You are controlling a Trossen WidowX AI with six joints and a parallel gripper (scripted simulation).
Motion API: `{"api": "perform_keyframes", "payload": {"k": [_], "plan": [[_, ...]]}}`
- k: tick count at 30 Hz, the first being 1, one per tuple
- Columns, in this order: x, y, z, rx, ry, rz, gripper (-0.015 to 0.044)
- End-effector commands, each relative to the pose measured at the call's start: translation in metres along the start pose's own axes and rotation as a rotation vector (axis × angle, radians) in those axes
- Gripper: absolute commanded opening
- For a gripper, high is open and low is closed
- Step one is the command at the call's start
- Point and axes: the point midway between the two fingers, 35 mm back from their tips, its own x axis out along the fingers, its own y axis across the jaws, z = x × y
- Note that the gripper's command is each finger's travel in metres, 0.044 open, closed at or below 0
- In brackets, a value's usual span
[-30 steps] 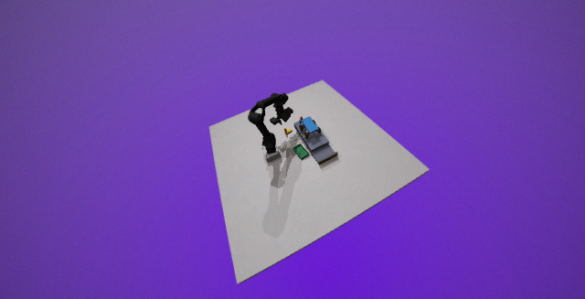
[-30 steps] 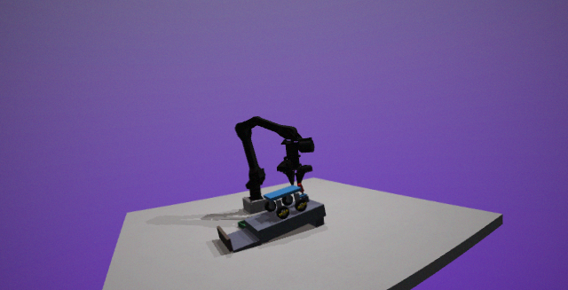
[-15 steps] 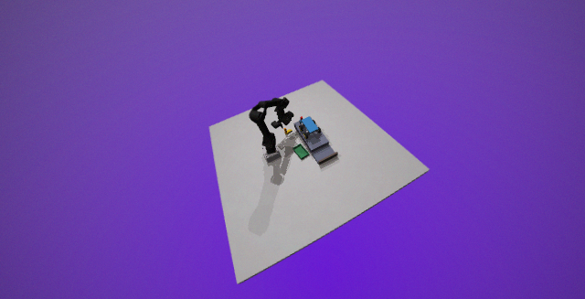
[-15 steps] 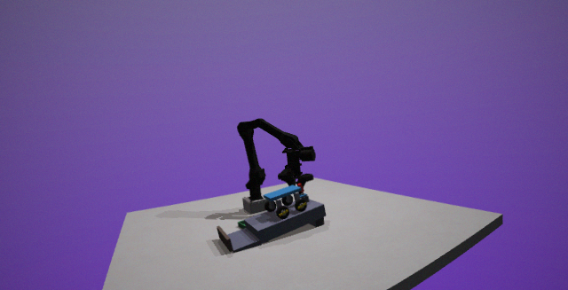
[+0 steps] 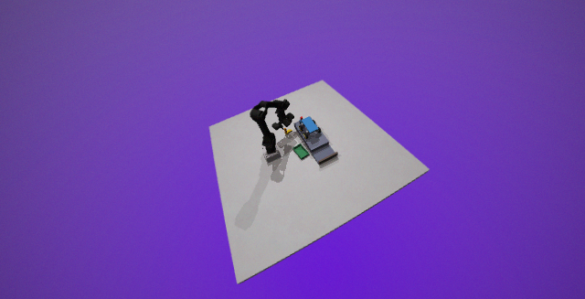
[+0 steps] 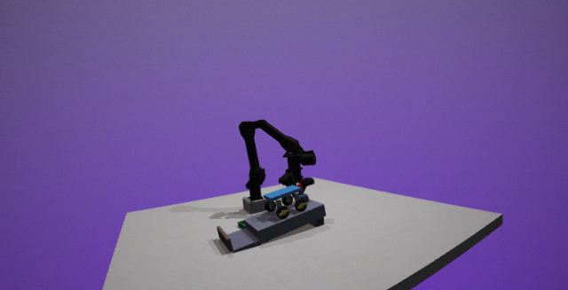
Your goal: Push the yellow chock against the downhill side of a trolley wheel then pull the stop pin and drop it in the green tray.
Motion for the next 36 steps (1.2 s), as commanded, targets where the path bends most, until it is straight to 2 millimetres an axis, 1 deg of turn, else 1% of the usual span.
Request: {"api": "perform_keyframes", "payload": {"k": [1, 5, 13, 28, 33, 36], "plan": [[0.008, -0.003, 0.002, -0.005, -0.008, -0.009, 0.0190], [0.014, -0.003, 0.002, -0.005, -0.008, -0.009, 0.0190], [0.015, -0.003, 0.002, -0.005, -0.008, -0.009, 0.0190], [0.038, -0.003, 0.002, -0.005, -0.008, -0.009, 0.0190], [0.039, -0.004, 0.002, -0.005, -0.008, -0.009, 0.0190], [0.036, -0.001, 0.001, 0.000, -0.002, -0.004, 0.0111]]}}
